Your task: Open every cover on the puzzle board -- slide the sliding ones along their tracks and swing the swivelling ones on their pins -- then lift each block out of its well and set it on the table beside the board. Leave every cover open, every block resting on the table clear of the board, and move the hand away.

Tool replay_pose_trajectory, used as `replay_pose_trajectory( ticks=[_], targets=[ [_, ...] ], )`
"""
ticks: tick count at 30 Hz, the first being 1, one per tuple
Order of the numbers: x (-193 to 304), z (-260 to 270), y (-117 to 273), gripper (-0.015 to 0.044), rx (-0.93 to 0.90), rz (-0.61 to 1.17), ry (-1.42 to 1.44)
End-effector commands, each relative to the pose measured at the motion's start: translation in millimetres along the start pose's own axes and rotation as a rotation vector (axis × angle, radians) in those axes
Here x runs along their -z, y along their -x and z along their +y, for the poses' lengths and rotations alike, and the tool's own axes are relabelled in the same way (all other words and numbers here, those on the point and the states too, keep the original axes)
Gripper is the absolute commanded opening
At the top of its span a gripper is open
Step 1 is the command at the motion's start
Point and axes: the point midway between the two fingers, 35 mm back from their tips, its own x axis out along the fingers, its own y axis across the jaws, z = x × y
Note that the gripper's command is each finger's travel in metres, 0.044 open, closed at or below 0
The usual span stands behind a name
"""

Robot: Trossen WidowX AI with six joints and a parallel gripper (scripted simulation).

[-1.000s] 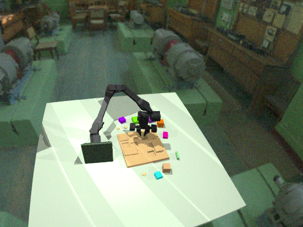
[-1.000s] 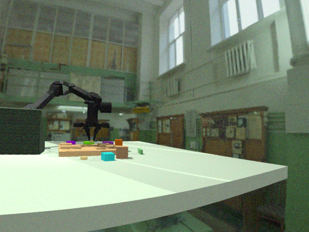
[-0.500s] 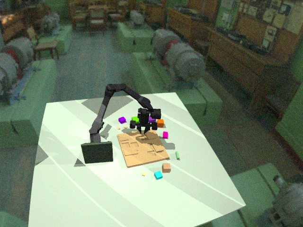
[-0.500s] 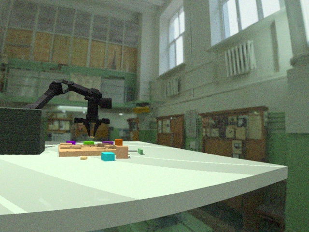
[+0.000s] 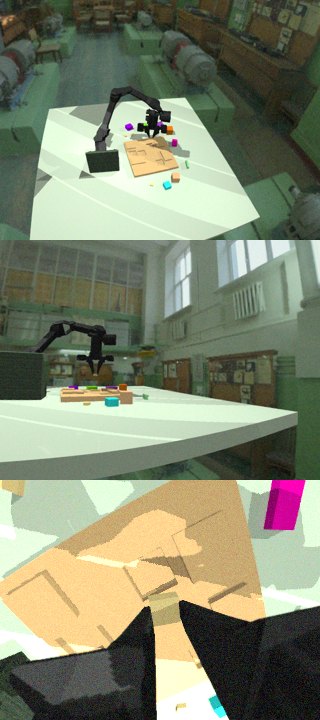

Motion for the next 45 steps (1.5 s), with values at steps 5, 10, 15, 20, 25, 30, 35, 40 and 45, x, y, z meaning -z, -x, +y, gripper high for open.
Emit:
replay_pose_trajectory(
  ticks=[5, 10, 15, 20, 25, 30, 35, 40, 45],
  targets=[
    [20.1, -5.8, 6.6, 0.0080, 0.003, 0.017, 0.002],
    [39.0, -10.9, 9.2, 0.0080, 0.008, 0.026, 0.000],
    [58.1, -14.9, 11.7, 0.0080, 0.012, 0.034, -0.002],
    [77.5, -17.8, 14.1, 0.0080, 0.015, 0.042, -0.004],
    [97.2, -19.6, 16.3, 0.0080, 0.018, 0.048, -0.005],
    [116.9, -20.3, 18.3, 0.0080, 0.019, 0.053, -0.007],
    [136.7, -20.0, 19.9, 0.0080, 0.019, 0.057, -0.008],
    [156.4, -18.5, 21.3, 0.0080, 0.019, 0.060, -0.009],
    [176.3, -15.9, 22.2, 0.0080, 0.018, 0.062, -0.010]
  ],
)
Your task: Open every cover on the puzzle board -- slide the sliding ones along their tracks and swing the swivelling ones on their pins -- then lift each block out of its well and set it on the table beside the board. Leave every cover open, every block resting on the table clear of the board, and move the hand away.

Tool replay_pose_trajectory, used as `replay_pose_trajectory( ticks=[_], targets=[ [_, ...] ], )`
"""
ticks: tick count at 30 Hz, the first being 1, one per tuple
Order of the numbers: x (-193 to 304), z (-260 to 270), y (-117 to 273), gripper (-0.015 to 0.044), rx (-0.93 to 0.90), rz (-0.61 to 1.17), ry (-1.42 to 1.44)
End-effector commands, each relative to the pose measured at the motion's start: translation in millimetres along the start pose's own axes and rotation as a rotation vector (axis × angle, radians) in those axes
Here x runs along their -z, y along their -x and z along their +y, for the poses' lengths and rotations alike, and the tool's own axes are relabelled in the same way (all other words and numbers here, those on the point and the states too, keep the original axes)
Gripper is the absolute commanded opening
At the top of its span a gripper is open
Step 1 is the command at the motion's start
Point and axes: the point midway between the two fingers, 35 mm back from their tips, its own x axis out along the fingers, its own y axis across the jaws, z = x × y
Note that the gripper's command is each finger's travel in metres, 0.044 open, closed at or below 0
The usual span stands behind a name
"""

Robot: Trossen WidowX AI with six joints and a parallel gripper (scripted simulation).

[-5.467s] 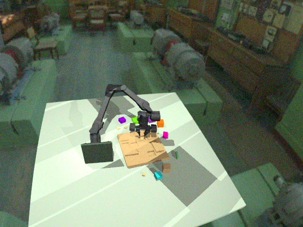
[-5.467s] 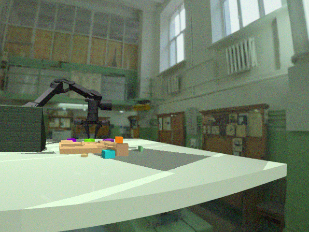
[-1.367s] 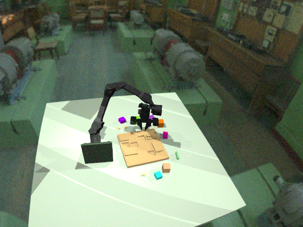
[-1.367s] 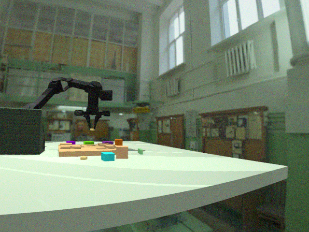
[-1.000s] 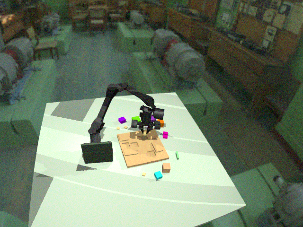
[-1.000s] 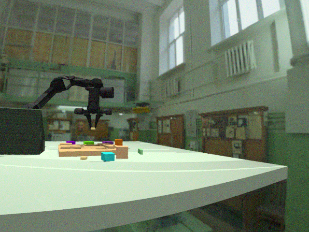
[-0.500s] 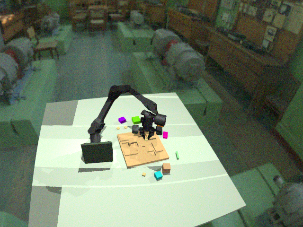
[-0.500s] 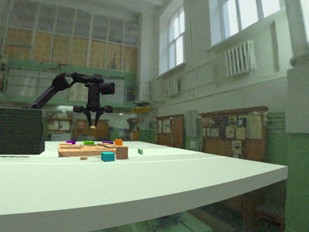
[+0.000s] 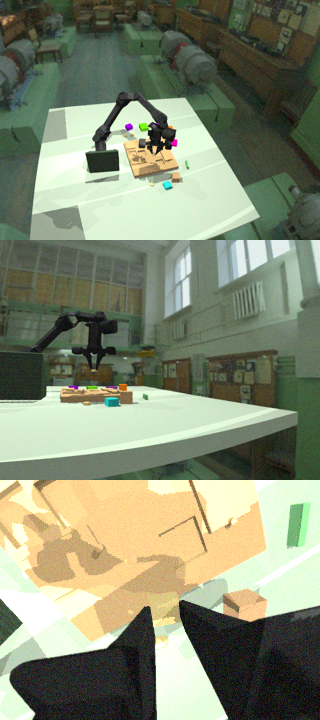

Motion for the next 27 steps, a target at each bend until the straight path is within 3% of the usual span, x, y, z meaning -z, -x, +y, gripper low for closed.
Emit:
replay_pose_trajectory(
  ticks=[1, 27],
  targets=[
    [18.9, 2.2, -1.5, 0.0080, -0.005, 0.005, 0.003],
    [116.3, 31.8, -9.9, 0.0080, -0.017, -0.010, 0.008]
  ],
)
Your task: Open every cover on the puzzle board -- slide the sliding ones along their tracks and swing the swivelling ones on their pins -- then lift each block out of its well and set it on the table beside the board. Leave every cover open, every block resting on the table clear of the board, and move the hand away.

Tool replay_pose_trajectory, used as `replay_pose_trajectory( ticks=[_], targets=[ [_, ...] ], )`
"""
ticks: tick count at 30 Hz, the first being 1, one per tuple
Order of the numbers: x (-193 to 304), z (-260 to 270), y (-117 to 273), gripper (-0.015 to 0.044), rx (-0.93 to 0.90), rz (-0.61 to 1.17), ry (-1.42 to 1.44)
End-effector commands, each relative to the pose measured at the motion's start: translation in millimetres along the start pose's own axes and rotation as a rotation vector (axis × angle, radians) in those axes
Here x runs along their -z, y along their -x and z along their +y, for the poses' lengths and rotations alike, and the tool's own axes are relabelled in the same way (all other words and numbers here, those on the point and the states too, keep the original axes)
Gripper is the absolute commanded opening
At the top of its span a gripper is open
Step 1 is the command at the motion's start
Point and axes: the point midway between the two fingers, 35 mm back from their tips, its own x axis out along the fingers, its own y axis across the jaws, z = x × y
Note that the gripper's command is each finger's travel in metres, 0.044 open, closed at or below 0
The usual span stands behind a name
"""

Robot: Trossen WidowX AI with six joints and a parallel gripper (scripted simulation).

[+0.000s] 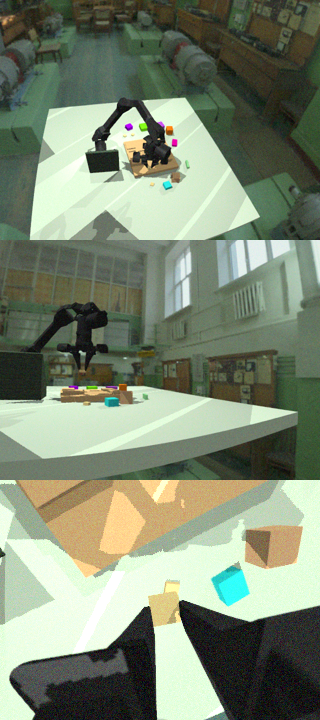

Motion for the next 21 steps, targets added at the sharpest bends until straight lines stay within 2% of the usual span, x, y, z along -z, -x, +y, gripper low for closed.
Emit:
replay_pose_trajectory(
  ticks=[1, 13, 21],
  targets=[
    [16.8, 7.2, -4.0, 0.0080, -0.008, -0.002, 0.006],
    [55.6, 28.9, -12.8, 0.0080, -0.013, -0.023, 0.013],
    [57.8, 29.4, -19.1, 0.0080, -0.013, -0.024, 0.014]
  ],
)
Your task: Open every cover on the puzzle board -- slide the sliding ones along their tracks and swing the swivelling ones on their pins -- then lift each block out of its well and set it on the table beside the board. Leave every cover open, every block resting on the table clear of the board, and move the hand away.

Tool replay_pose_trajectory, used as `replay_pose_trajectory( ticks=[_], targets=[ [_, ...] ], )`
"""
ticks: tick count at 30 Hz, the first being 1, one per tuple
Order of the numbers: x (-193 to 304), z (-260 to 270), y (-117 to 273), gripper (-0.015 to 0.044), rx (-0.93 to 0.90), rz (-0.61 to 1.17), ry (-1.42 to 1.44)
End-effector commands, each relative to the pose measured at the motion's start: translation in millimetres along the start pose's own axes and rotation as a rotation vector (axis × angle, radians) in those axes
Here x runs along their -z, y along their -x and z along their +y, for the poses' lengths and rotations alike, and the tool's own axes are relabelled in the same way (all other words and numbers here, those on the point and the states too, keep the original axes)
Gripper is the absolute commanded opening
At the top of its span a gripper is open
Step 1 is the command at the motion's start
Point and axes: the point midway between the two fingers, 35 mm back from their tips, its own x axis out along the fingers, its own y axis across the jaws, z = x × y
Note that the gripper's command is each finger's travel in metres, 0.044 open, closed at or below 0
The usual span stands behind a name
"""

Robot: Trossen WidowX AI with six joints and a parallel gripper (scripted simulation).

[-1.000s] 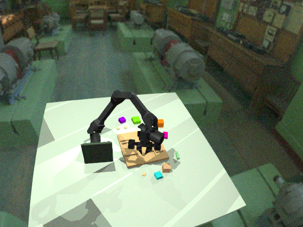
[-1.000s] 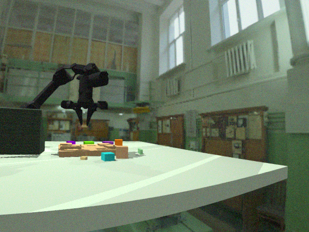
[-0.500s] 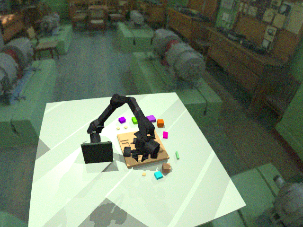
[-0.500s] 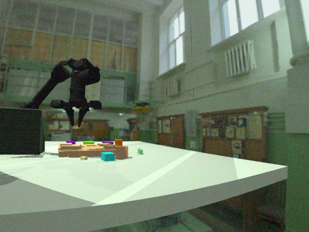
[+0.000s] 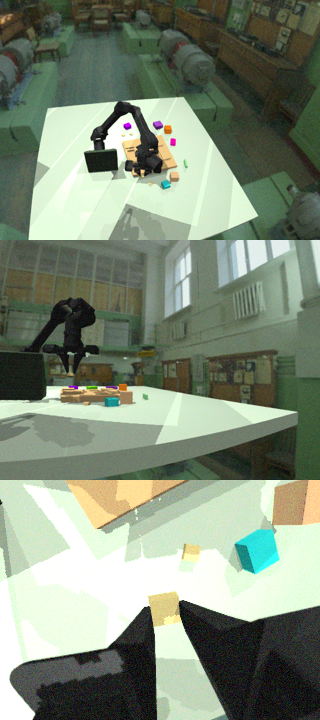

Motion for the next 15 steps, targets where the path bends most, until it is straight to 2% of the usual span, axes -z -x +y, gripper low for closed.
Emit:
replay_pose_trajectory(
  ticks=[1, 15],
  targets=[
    [2.1, 1.0, -7.6, 0.0080, -0.008, 0.000, 0.005],
    [3.0, -1.3, -30.8, 0.0080, -0.007, 0.000, 0.005]
  ],
)
